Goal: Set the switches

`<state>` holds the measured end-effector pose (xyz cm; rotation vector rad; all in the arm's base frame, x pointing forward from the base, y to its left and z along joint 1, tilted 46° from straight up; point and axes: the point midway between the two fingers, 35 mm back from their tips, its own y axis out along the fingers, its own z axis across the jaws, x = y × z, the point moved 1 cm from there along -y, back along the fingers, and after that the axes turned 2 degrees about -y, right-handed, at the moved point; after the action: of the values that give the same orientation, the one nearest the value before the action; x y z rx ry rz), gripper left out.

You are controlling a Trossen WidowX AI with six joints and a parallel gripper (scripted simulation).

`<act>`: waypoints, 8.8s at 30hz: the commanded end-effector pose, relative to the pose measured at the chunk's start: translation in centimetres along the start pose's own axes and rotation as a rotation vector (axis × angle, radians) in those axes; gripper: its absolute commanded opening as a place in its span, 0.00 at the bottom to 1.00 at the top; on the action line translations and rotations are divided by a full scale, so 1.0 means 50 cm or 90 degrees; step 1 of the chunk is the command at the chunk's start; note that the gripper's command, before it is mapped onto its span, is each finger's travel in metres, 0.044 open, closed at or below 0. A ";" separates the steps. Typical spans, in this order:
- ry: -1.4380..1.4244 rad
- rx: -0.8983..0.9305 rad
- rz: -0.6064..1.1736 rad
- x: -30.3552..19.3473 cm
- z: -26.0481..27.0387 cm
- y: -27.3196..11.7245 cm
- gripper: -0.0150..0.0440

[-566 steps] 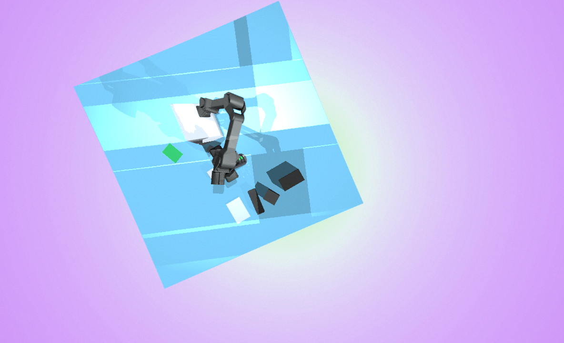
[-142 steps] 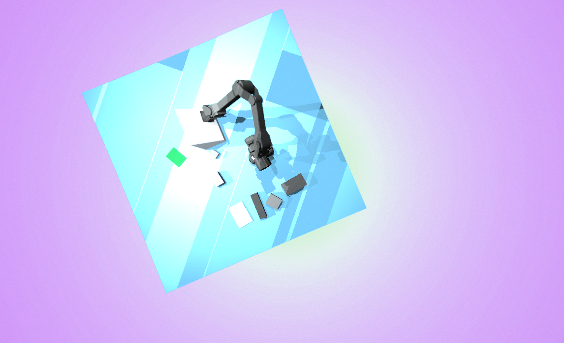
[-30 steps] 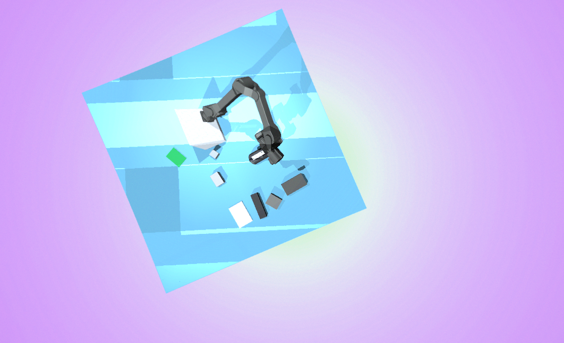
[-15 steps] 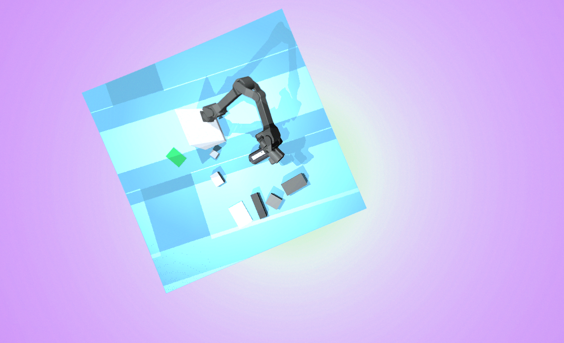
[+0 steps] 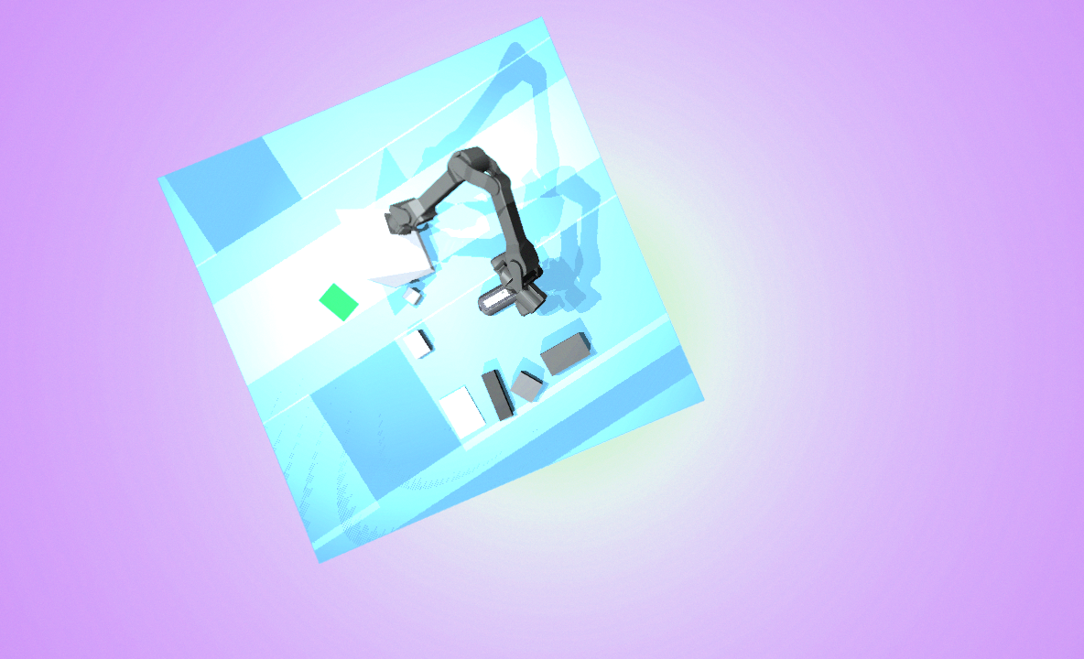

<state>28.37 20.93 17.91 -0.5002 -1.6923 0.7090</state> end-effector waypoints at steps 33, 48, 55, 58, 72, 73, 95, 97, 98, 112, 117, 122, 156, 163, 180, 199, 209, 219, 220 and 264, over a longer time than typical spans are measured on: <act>0.003 0.000 0.004 -0.015 0.000 -0.039 0.82; 0.003 0.000 0.005 -0.025 0.001 -0.061 0.82; 0.003 0.000 0.005 -0.030 0.001 -0.071 0.82; 0.003 0.000 0.005 -0.032 0.001 -0.075 0.82; 0.003 0.001 0.006 -0.045 0.001 -0.094 0.82; 0.003 0.001 0.006 -0.046 0.001 -0.095 0.82; 0.003 0.001 0.007 -0.068 0.002 -0.123 0.82; 0.004 0.001 0.007 -0.071 0.002 -0.125 0.82; 0.004 0.001 0.007 -0.072 0.002 -0.126 0.82; 0.004 0.001 0.007 -0.088 0.003 -0.142 0.82; 0.004 0.002 0.008 -0.095 0.003 -0.147 0.82; 0.004 0.002 0.008 -0.101 0.003 -0.152 0.82; 0.004 0.002 0.009 -0.148 0.005 -0.181 0.83; 0.004 0.002 0.009 -0.159 0.006 -0.186 0.83; 0.004 0.003 0.010 -0.185 0.007 -0.196 0.83; 0.004 0.003 0.010 -0.215 0.008 -0.204 0.83; 0.005 0.003 0.010 -0.231 0.009 -0.207 0.83; 0.005 0.003 0.011 -0.247 0.009 -0.209 0.83; 0.005 0.003 0.011 -0.249 0.010 -0.209 0.83; 0.004 0.003 0.012 -0.329 0.013 -0.211 0.83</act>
<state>32.07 2.04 14.16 -0.5327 -1.6877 0.7020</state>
